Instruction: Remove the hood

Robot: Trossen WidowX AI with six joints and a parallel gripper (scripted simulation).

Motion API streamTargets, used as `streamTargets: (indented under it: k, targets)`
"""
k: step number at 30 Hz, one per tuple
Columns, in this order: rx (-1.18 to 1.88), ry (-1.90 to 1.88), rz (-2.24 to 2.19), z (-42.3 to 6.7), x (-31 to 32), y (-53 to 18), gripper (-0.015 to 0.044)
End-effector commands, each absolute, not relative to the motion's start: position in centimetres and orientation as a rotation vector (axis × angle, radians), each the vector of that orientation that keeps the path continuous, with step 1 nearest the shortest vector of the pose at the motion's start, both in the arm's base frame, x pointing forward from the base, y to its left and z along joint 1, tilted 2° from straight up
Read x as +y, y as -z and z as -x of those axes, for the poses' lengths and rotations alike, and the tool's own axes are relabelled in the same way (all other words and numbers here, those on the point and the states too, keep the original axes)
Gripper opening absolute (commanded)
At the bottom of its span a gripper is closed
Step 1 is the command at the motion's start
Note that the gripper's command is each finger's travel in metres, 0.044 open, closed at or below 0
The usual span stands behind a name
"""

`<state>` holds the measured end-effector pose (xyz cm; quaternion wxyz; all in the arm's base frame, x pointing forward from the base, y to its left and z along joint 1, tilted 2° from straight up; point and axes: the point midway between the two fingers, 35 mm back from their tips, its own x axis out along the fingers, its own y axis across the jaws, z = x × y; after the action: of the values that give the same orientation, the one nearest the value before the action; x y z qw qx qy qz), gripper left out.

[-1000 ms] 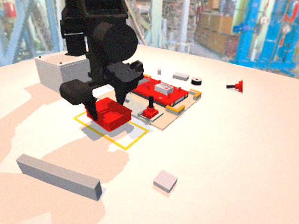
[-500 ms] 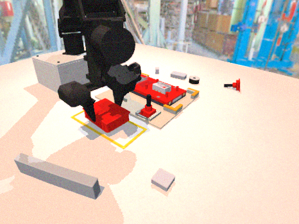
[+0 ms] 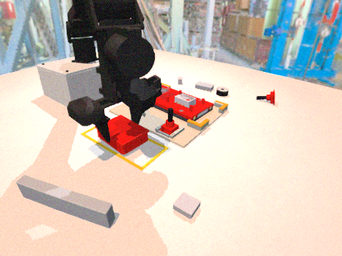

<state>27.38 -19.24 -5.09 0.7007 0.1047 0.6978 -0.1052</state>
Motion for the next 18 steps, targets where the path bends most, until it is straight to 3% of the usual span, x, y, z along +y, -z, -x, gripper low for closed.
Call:
streamTargets:
  k: [1,12,18]
  targets:
    - [1.558,0.233,-0.228,-27.29,-19.27,5.38,0.0000]
    - [1.559,0.233,-0.228,-27.29,-19.27,5.91,0.0000]
    - [1.554,0.234,-0.233,-27.38,-19.25,5.67,0.0157]
